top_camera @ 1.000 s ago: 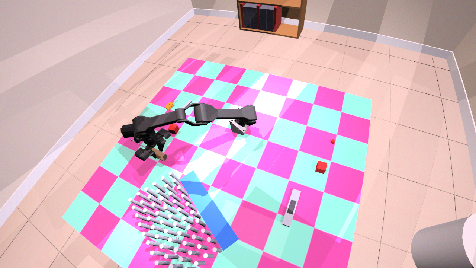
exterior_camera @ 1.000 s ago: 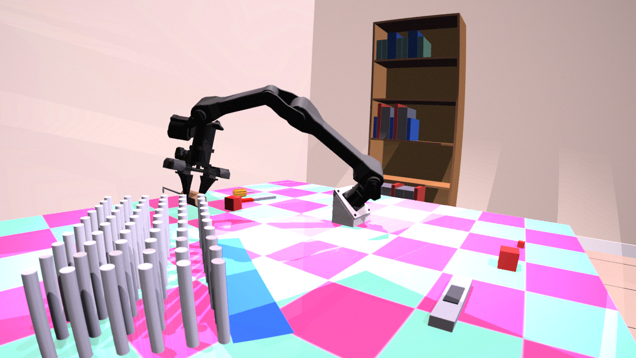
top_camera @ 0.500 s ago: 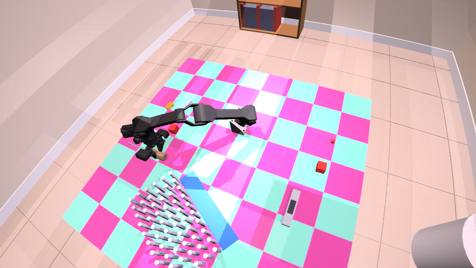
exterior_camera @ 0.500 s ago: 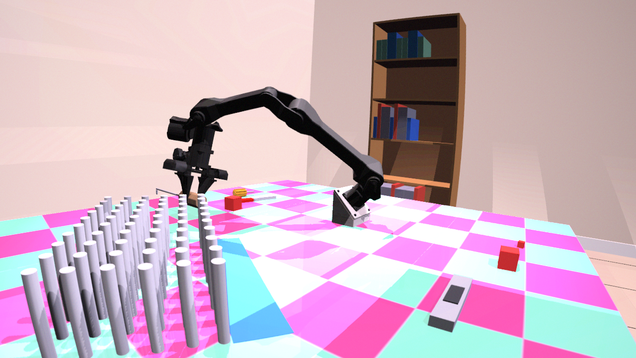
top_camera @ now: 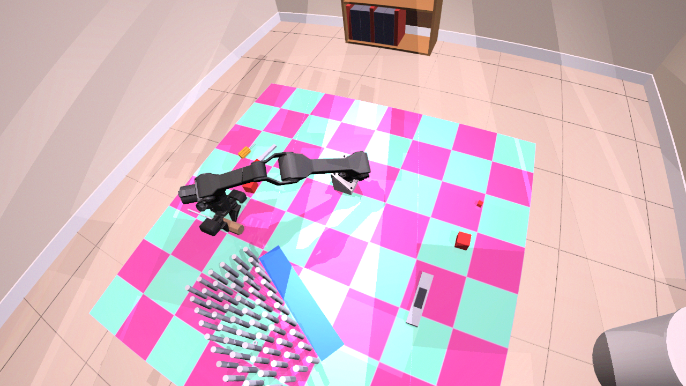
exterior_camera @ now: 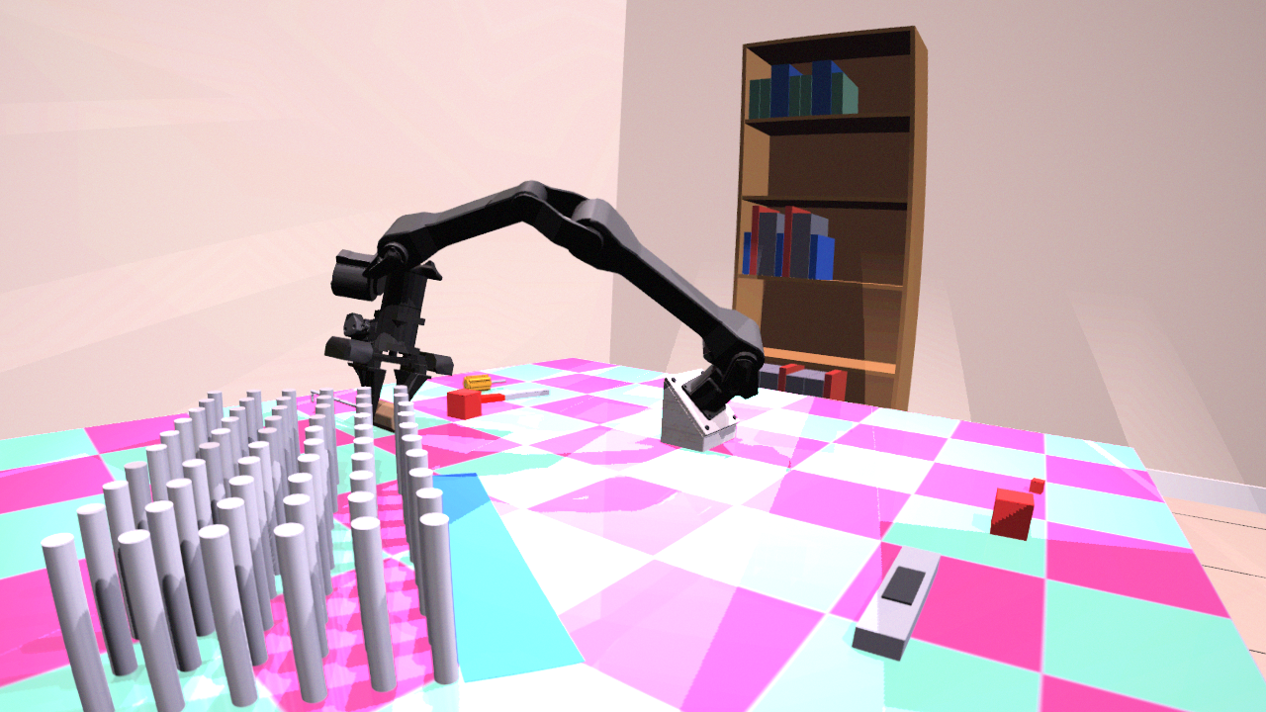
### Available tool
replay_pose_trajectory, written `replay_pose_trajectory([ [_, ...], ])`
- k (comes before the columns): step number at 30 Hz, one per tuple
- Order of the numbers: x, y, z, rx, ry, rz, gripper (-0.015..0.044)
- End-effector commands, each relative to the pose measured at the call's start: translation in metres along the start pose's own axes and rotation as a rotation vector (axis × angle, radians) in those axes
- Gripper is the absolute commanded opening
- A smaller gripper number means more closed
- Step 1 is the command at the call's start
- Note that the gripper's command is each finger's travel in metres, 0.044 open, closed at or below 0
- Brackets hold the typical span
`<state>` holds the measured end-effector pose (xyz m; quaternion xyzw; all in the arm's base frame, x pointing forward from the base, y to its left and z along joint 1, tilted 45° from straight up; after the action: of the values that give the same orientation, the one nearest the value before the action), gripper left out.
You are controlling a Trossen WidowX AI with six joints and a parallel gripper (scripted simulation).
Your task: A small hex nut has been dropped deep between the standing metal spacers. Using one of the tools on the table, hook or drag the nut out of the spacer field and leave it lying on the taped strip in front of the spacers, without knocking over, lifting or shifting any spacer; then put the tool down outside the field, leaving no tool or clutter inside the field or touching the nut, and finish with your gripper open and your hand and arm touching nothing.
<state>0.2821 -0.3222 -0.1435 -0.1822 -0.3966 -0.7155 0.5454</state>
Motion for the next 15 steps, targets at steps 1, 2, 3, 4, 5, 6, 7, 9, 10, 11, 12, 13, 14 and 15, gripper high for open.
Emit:
replay_pose_trajectory([
  [1,-0.005,-0.002,0.0,-0.006,0.0,-0.007,0.0],
  [2,-0.007,-0.002,0.0,-0.005,0.0,-0.007,0.0],
  [3,-0.008,-0.003,0.0,-0.005,0.0,-0.006,0.0],
  [4,-0.01,-0.003,0.0,-0.005,0.0,-0.006,0.0],
  [5,-0.011,-0.004,0.001,-0.004,0.0,-0.006,0.0],
  [6,-0.013,-0.004,0.001,-0.004,0.0,-0.005,0.0],
  [7,-0.015,-0.004,0.001,-0.003,0.0,-0.004,0.0],
  [9,-0.018,-0.005,0.001,-0.002,0.001,-0.003,0.0],
  [10,-0.019,-0.005,0.002,-0.002,0.001,-0.003,0.0],
  [11,-0.021,-0.006,0.002,-0.001,0.001,-0.002,0.0],
  [12,-0.023,-0.006,0.002,0.0,0.001,-0.001,0.0],
  [13,-0.024,-0.007,0.002,0.001,0.001,0.001,0.0],
  [14,-0.026,-0.007,0.003,0.002,0.001,0.002,0.0],
  [15,-0.027,-0.007,0.003,0.003,0.001,0.003,0.0],
])
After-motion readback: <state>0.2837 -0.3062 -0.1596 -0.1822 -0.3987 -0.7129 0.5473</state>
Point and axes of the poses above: the point midway between the two fingers, 35 mm back from their tips, its own x axis back along the fingers, its own y axis across the jaws, z = x × y, the point moved 8 cm from there along x, back along the fingers, and after that the axes turned 13 degrees about x, right-handed, at the moved point
